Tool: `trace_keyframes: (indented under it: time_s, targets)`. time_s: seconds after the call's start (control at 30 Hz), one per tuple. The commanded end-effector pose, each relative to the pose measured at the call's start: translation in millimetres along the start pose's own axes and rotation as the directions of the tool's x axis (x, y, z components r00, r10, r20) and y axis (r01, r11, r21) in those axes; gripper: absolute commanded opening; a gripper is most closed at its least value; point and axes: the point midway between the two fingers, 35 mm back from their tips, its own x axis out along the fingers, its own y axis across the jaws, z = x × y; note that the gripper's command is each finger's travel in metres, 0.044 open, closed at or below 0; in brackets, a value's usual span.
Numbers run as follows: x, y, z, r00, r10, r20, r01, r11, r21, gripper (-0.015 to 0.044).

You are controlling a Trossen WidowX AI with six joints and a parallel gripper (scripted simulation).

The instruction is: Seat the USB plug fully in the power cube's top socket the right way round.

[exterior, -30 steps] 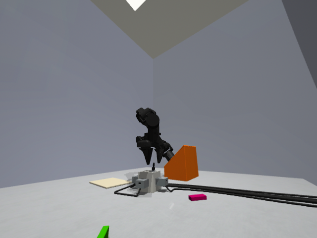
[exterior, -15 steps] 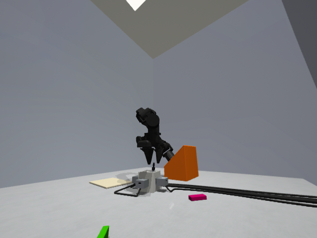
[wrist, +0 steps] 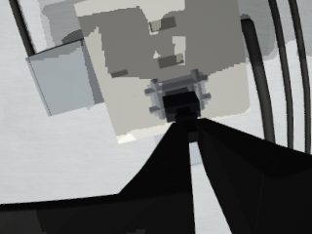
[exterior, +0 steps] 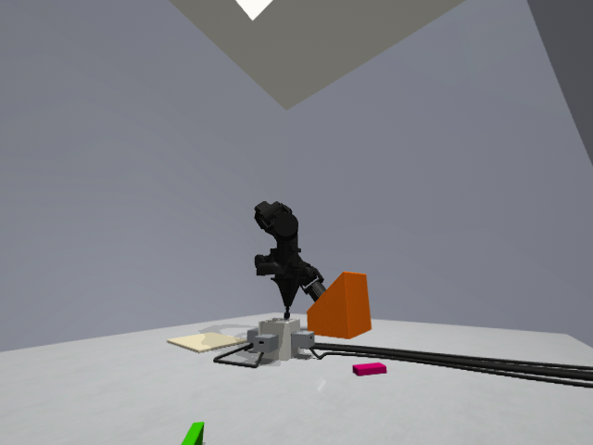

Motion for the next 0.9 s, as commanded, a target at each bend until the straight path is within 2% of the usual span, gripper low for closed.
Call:
trace_keyframes:
  time_s: [0.0, 0.87]
  targets:
    - [0.0, 0.1, 0.0, 1.0, 0.0, 0.0, 0.0, 1.0, 0.0, 0.0]
    - [-7.6, 0.1, -0.1, 1.0, 0.0, 0.0, 0.0, 1.0, 0.0, 0.0]
